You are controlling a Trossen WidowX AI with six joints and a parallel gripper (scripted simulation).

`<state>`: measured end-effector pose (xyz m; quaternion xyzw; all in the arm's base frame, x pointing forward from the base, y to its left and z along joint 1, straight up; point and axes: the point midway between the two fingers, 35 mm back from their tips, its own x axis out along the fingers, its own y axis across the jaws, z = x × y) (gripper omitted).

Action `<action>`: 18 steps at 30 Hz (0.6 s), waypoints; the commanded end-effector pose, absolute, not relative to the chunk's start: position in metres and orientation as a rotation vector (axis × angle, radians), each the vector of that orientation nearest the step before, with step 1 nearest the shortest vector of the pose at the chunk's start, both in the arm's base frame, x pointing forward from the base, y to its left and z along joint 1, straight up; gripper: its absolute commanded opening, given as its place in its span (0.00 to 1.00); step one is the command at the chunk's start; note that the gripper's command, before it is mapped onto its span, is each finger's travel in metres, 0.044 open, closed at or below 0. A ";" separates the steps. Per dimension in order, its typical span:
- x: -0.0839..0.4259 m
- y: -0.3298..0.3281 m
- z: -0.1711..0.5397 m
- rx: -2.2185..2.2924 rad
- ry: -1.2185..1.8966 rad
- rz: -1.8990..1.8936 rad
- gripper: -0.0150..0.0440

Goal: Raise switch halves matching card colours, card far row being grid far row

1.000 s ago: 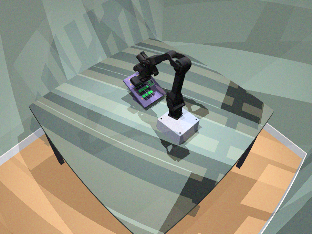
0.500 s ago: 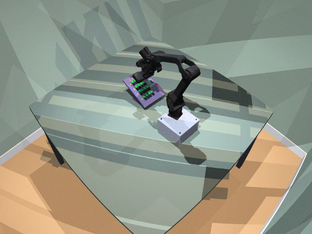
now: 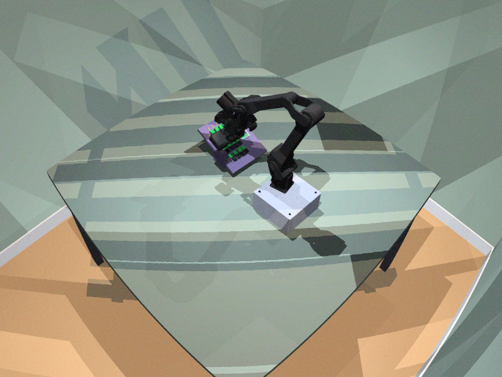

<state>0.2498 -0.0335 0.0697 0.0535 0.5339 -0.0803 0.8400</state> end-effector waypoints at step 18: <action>0.261 -0.036 0.046 0.117 1.129 -0.177 0.25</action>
